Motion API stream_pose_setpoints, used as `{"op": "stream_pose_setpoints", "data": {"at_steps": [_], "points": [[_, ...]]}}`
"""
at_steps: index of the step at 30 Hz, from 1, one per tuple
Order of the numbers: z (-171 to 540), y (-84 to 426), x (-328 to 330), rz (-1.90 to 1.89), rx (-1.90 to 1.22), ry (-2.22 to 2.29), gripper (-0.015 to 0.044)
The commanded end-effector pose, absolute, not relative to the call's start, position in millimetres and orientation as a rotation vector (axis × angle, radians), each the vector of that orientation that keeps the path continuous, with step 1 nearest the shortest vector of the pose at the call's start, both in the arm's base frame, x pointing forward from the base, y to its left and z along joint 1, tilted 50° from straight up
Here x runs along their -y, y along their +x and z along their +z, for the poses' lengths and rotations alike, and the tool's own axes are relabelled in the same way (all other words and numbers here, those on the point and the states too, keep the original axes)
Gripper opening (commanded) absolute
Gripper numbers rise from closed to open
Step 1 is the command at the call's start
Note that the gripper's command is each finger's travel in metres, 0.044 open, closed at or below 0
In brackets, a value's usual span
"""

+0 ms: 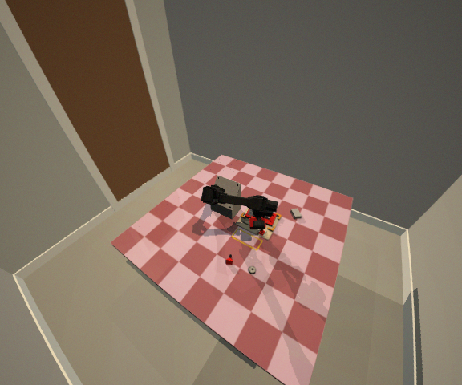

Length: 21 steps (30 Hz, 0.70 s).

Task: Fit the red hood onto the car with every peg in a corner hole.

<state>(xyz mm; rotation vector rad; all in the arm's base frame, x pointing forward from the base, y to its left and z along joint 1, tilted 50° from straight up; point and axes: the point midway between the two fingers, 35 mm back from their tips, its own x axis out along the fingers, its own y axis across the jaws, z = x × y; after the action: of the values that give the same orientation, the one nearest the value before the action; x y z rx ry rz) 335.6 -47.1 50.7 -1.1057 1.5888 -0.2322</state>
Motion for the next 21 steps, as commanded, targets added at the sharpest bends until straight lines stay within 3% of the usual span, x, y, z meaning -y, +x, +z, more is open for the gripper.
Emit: {"op": "stream_pose_setpoints", "data": {"at_steps": [1,21], "points": [[40,340,38,-0.253,-1.582,-1.076,0.0],[-18,348,-13,-0.428,-1.527,-0.905,0.0]]}}
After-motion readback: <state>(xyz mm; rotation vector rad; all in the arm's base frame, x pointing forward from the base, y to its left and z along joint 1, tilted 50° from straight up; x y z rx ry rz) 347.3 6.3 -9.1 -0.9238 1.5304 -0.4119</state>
